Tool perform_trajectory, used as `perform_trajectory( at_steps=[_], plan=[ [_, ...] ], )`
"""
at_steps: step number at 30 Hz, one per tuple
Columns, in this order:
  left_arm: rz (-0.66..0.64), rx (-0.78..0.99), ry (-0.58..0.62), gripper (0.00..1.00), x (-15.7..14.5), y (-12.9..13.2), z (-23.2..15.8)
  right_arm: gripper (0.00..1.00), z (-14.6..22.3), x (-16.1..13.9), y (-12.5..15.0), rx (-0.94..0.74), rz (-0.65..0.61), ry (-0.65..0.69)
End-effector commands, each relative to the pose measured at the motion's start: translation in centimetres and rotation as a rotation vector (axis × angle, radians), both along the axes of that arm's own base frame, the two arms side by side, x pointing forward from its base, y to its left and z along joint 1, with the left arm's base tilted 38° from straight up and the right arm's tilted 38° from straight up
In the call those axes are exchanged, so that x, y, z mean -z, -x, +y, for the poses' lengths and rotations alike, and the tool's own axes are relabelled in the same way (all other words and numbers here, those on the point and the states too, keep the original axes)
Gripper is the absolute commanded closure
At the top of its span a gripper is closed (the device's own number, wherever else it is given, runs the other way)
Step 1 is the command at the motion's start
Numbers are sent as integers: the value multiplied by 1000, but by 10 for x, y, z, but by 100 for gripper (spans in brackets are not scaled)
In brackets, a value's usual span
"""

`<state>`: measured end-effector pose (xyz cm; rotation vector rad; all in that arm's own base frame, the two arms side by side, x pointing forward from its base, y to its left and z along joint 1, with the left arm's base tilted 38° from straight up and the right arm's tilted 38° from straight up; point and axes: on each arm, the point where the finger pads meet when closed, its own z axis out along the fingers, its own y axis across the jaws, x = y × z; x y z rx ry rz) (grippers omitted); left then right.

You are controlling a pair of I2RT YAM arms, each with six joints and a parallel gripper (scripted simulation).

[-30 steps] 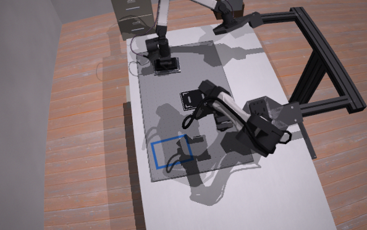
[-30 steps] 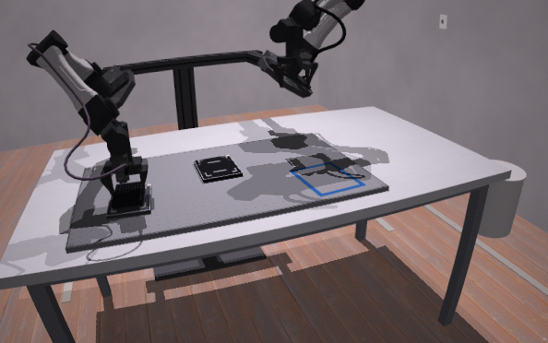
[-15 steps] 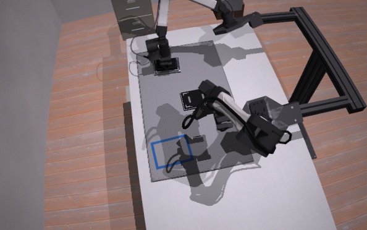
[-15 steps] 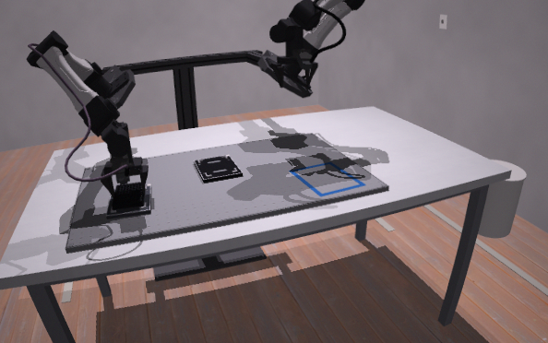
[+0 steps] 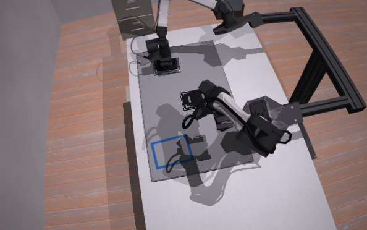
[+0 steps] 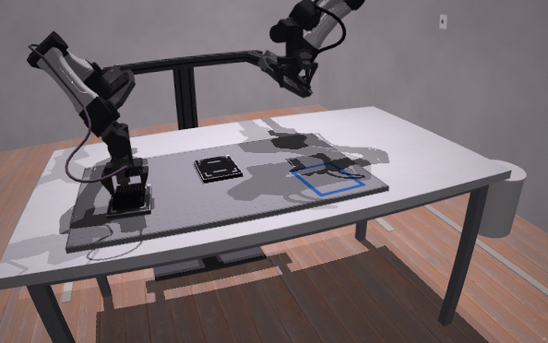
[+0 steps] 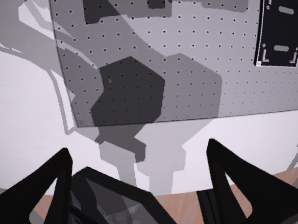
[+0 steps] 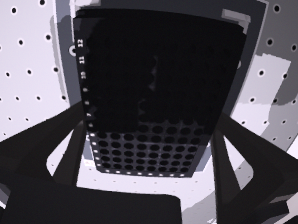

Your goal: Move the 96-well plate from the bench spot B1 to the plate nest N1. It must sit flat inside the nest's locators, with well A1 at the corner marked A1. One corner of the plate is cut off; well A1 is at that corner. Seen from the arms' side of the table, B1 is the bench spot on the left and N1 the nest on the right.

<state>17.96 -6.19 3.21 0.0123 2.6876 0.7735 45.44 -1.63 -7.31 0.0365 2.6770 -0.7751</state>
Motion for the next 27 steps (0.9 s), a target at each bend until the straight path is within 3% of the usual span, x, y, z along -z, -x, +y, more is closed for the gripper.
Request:
perform_trajectory(
  at_steps=[1, 27],
  plan=[
    [-1, 4, -5, 0, -1, 0, 0, 100, -7, 5, -5, 6, -1, -6],
    [-1, 4, -5, 0, -1, 0, 0, 100, 2, -4, -5, -8, -10, -3]
  ],
)
